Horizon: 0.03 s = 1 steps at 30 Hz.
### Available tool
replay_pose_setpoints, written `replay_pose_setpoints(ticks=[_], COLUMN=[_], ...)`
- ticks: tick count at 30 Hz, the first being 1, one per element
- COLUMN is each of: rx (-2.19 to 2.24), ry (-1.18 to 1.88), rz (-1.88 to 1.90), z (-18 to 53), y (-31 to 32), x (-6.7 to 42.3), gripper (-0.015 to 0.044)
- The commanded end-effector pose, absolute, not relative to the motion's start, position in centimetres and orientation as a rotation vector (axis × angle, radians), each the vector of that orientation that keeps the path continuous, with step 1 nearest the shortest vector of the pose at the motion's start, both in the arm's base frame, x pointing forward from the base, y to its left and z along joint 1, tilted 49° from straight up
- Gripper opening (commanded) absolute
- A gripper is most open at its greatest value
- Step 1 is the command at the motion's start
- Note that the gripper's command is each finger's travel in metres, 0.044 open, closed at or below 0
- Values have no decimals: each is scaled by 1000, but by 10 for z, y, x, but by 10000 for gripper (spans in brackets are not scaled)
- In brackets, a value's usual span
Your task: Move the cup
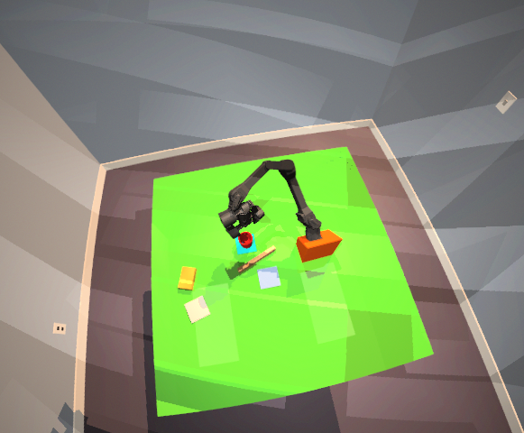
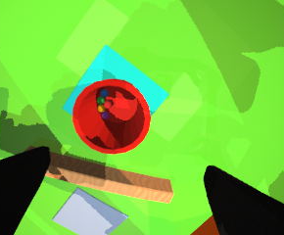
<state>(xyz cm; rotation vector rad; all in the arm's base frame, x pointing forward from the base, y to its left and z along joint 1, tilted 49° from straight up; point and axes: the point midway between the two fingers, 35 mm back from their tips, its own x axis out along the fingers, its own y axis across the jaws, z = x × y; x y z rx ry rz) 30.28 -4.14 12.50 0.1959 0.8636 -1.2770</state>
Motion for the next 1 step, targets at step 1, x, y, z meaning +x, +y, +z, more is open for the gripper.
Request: replay_pose_setpoints(ticks=[1], rx=[196], ry=[864], rz=[-1278], z=[125], y=[-42], x=[303], gripper=[440])
